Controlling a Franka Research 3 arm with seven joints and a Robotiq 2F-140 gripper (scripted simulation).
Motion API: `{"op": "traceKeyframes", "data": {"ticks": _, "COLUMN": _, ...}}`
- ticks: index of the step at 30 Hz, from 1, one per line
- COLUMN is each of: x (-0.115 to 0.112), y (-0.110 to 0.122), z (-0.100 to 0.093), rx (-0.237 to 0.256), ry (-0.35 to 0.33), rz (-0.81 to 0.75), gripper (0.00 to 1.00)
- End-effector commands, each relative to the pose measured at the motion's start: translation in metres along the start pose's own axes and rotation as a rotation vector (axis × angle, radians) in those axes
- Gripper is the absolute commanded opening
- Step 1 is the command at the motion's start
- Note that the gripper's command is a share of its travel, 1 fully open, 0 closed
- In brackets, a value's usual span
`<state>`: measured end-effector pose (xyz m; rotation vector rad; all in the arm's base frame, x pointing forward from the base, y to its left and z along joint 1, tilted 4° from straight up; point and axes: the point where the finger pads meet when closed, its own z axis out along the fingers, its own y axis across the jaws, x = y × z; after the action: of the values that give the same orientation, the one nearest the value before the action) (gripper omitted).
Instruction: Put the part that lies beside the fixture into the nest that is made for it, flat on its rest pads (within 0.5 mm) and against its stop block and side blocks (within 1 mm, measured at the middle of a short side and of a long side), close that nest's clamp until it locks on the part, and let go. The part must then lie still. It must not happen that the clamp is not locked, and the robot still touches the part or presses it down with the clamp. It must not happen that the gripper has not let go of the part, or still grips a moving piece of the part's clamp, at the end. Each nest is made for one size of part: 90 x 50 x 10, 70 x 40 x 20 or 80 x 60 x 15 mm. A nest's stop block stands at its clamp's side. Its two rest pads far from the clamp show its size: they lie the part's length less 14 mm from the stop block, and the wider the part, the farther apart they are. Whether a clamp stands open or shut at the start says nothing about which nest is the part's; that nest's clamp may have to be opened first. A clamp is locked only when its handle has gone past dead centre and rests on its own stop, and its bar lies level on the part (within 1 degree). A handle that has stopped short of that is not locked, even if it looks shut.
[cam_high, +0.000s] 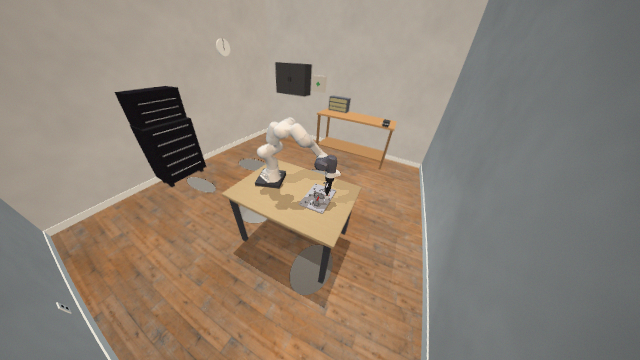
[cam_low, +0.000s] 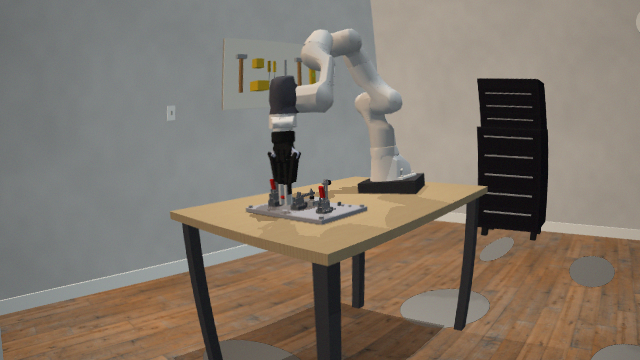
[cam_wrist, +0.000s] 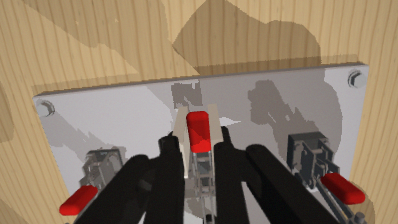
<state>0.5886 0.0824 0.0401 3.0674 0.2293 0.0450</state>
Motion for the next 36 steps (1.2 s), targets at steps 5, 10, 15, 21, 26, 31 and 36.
{"op": "traceKeyframes", "data": {"ticks": 5, "x": -0.0007, "y": 0.0008, "z": 0.0056, "rx": 0.0, "ry": -0.002, "rz": 0.002, "gripper": 0.0}}
{"op": "traceKeyframes", "data": {"ticks": 10, "x": -0.0007, "y": 0.0008, "z": 0.0056, "rx": 0.0, "ry": -0.002, "rz": 0.002, "gripper": 0.0}}
{"op": "traceKeyframes", "data": {"ticks": 15, "x": -0.0007, "y": 0.0008, "z": 0.0056, "rx": 0.0, "ry": -0.002, "rz": 0.002, "gripper": 0.0}}
{"op": "traceKeyframes", "data": {"ticks": 21, "x": -0.0001, "y": 0.0008, "z": 0.0069, "rx": 0.0, "ry": -0.002, "rz": 0.002, "gripper": 0.0}}
{"op": "traceKeyframes", "data": {"ticks": 26, "x": 0.0006, "y": 0.0008, "z": 0.0086, "rx": 0.0, "ry": -0.002, "rz": 0.002, "gripper": 0.0}}
{"op": "traceKeyframes", "data": {"ticks": 31, "x": 0.0021, "y": 0.0008, "z": 0.0119, "rx": 0.0, "ry": -0.002, "rz": 0.002, "gripper": 0.0}}
{"op": "traceKeyframes", "data": {"ticks": 36, "x": 0.003, "y": 0.0008, "z": 0.0139, "rx": 0.0, "ry": -0.002, "rz": 0.002, "gripper": 0.0}}
